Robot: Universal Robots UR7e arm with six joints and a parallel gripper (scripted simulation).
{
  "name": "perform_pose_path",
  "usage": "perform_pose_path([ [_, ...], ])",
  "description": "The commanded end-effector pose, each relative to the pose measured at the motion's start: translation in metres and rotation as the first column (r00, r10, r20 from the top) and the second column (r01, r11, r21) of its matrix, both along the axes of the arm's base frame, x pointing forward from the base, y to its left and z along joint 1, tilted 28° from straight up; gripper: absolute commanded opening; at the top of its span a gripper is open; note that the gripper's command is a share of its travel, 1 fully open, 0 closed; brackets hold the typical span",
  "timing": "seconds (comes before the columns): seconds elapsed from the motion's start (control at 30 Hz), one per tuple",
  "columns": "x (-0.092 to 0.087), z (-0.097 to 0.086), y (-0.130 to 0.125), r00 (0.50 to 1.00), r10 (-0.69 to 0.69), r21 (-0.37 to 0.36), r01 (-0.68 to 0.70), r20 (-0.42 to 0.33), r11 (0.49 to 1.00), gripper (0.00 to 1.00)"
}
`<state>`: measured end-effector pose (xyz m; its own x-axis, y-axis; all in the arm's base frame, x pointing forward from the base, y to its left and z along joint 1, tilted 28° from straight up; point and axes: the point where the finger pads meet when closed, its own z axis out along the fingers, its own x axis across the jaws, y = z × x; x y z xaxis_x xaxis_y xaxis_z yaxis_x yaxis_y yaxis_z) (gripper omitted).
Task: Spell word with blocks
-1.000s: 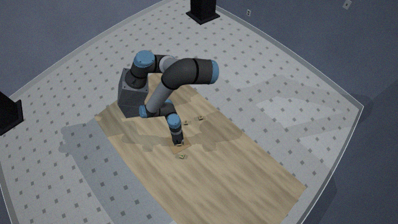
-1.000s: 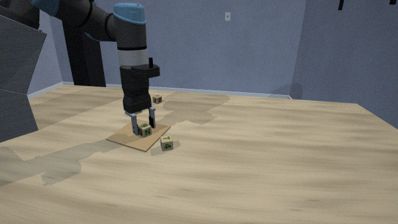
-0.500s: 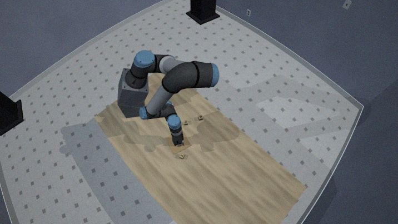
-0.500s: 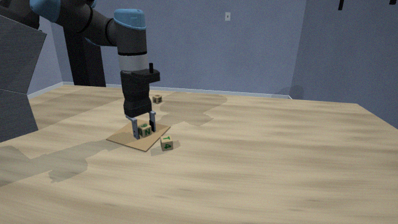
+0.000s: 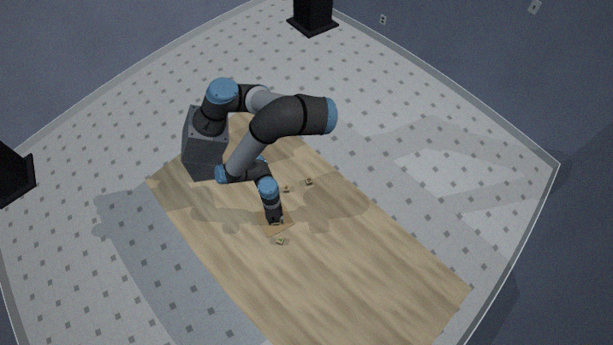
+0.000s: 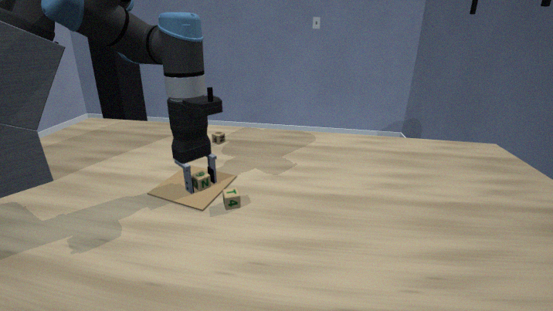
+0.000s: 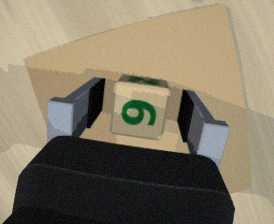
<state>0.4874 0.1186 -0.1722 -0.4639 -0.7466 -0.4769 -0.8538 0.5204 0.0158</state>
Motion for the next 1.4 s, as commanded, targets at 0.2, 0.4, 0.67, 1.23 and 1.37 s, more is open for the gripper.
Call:
perform_pose_path([
  [0.2, 0.0009, 0.0003, 0.0002, 1.000, 0.001, -0.001, -0.001, 0.002, 1.000, 1.00],
  [0.4, 0.0009, 0.0003, 0.0002, 1.000, 0.001, -0.001, -0.001, 0.002, 1.000, 1.00],
  [0.67, 0.0009, 0.0003, 0.0002, 1.000, 0.001, -0.001, -0.001, 0.002, 1.000, 0.87],
  [1.23, 0.0009, 0.0003, 0.0002, 1.000, 0.001, -0.001, -0.001, 0.002, 1.000, 0.57],
  [1.37, 0.0009, 0.0003, 0.0002, 1.000, 0.001, -0.001, -0.001, 0.002, 1.000, 0.57],
])
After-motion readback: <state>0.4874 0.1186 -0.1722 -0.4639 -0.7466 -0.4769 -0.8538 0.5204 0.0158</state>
